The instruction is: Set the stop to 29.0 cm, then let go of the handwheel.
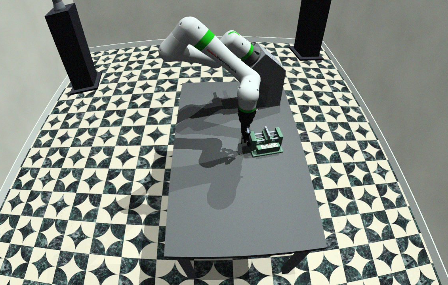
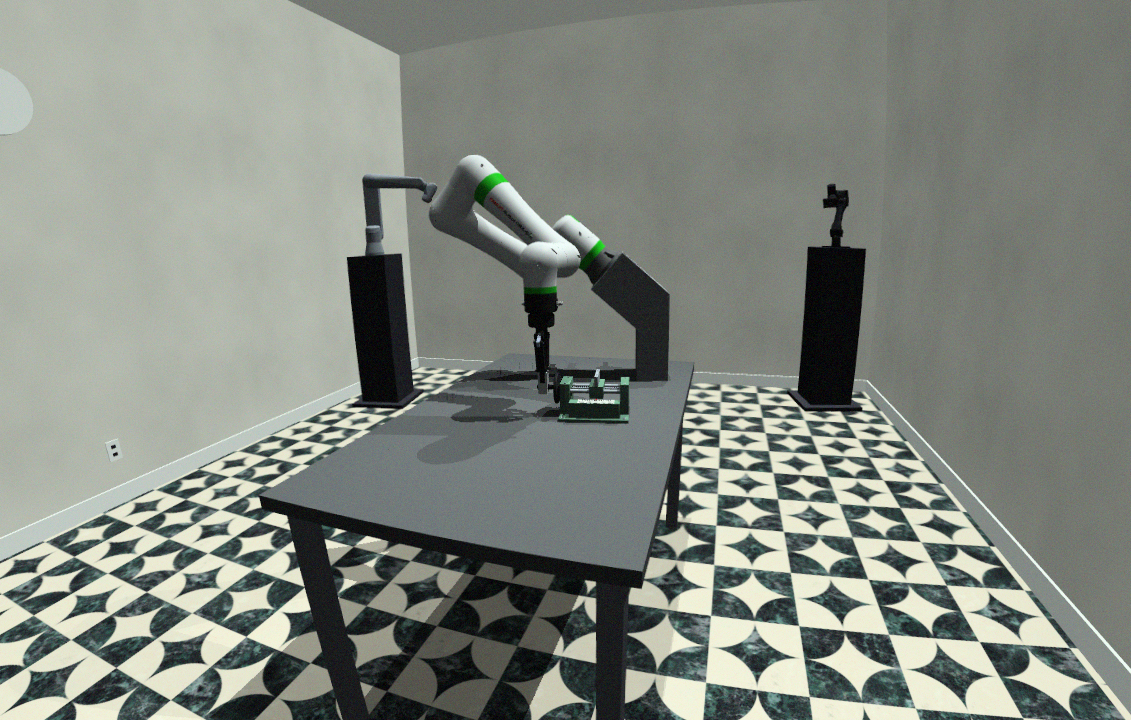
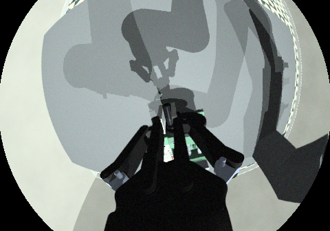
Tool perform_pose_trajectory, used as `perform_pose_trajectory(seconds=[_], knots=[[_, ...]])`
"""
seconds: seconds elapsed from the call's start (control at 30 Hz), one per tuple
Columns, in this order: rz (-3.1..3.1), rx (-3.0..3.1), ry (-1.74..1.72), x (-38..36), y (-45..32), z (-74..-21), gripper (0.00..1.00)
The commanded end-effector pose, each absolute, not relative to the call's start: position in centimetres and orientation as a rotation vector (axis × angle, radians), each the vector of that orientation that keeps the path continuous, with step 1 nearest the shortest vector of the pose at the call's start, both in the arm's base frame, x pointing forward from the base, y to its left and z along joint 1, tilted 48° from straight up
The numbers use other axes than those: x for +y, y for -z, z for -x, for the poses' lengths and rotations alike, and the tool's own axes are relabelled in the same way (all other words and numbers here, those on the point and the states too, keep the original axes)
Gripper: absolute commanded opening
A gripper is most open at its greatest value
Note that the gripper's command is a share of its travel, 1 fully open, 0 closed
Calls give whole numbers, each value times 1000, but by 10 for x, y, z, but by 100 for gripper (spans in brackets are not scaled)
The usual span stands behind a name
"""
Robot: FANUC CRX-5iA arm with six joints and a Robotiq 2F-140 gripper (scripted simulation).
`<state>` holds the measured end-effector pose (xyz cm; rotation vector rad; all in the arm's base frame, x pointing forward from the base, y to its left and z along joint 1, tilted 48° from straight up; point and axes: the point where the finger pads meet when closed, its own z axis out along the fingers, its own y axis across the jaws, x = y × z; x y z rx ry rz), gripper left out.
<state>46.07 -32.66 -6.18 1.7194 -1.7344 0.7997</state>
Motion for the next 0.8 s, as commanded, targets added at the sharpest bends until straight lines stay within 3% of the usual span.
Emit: perform_pose_trajectory(seconds=[0.0, 0.77], knots=[[-1719, -1735, -799, -332, 66, -463, 4], [-1719, -1734, -799, -359, 91, -440, 4]])
